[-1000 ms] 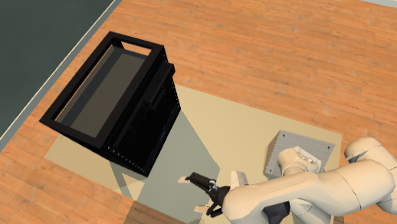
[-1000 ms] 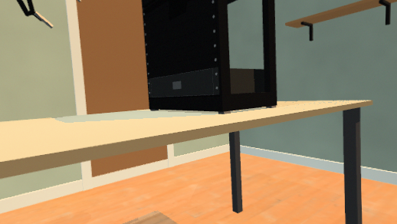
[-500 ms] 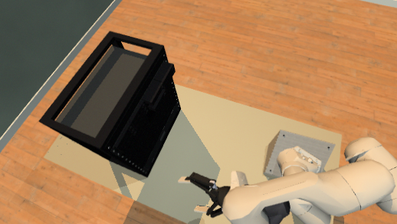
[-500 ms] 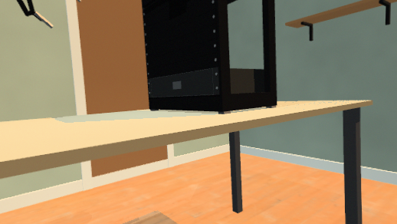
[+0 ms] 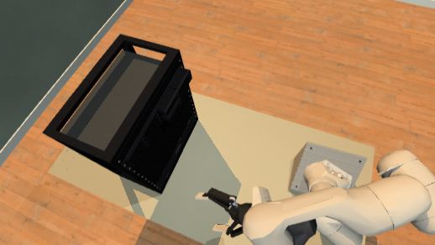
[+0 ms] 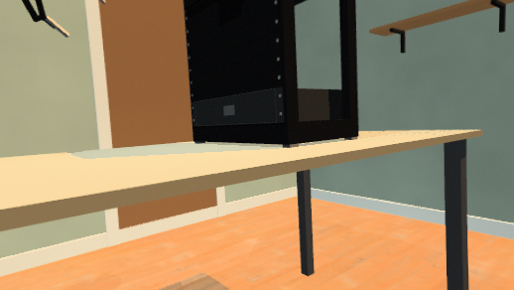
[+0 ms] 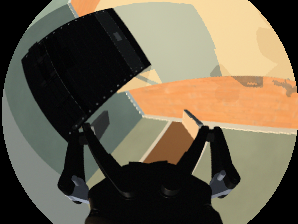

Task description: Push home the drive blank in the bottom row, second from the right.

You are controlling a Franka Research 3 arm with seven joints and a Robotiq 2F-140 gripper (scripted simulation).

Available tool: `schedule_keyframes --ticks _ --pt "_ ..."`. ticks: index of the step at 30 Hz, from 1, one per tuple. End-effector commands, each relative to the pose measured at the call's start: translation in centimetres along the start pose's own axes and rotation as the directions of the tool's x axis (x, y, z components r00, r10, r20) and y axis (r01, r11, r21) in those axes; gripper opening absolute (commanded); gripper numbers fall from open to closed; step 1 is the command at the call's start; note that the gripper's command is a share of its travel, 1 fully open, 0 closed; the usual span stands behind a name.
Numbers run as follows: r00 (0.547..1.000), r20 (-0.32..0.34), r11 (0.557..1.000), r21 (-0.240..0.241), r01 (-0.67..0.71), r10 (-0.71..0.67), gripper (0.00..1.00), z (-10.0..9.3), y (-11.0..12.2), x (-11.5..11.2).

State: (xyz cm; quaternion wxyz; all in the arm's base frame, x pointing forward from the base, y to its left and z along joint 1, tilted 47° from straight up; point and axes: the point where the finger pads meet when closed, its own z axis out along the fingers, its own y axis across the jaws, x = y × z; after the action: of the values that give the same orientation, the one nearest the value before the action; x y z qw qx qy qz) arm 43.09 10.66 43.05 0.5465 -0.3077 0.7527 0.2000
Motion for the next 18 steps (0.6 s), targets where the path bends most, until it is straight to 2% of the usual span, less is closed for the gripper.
schedule_keyframes --ticks 1,18 --pt "1.0 -0.004 1.0 -0.006 -0.009 0.009 1.0 0.3 0.1 0.2" --pt "0.995 -0.064 0.996 -0.049 -0.076 0.073 1.0 2.9 1.2 3.0"
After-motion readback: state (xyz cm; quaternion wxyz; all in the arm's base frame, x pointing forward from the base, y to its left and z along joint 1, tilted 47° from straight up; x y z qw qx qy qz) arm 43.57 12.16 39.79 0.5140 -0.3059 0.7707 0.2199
